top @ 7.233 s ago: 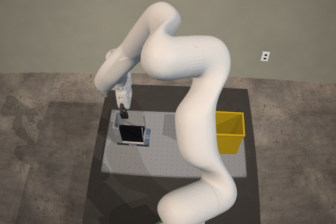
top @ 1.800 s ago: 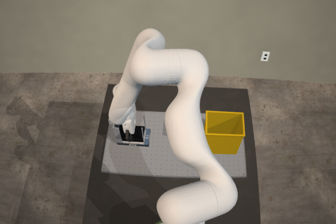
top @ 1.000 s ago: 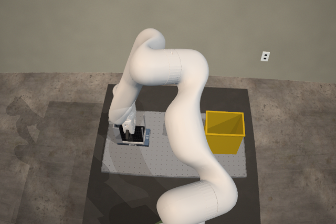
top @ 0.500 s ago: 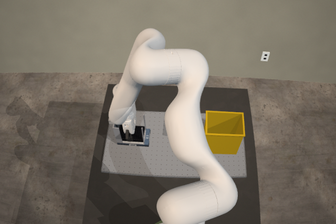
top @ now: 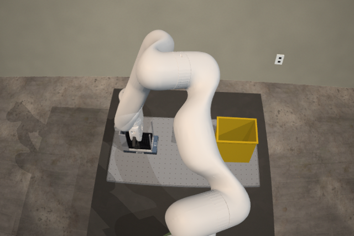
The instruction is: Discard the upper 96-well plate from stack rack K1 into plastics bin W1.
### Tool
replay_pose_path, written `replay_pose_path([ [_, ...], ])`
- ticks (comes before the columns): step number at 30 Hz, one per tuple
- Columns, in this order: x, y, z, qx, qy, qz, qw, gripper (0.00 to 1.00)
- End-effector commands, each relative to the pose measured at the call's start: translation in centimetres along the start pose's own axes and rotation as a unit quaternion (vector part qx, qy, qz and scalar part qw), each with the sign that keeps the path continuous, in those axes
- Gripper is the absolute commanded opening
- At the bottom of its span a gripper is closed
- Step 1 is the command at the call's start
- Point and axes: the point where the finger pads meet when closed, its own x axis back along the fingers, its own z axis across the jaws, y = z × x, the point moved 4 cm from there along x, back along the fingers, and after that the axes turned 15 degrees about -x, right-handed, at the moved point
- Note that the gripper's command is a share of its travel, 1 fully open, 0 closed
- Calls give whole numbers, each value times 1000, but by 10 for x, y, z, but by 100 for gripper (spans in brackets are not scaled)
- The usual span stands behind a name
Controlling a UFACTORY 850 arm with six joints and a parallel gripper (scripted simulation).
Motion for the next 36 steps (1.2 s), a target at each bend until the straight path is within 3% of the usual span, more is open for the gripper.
replay_pose_path([
  [1, 1, -1, 1, 0, 1, 1, 1000, 0],
  [36, 15, -1, 1, 0, 1, 1, 1000, 0],
])
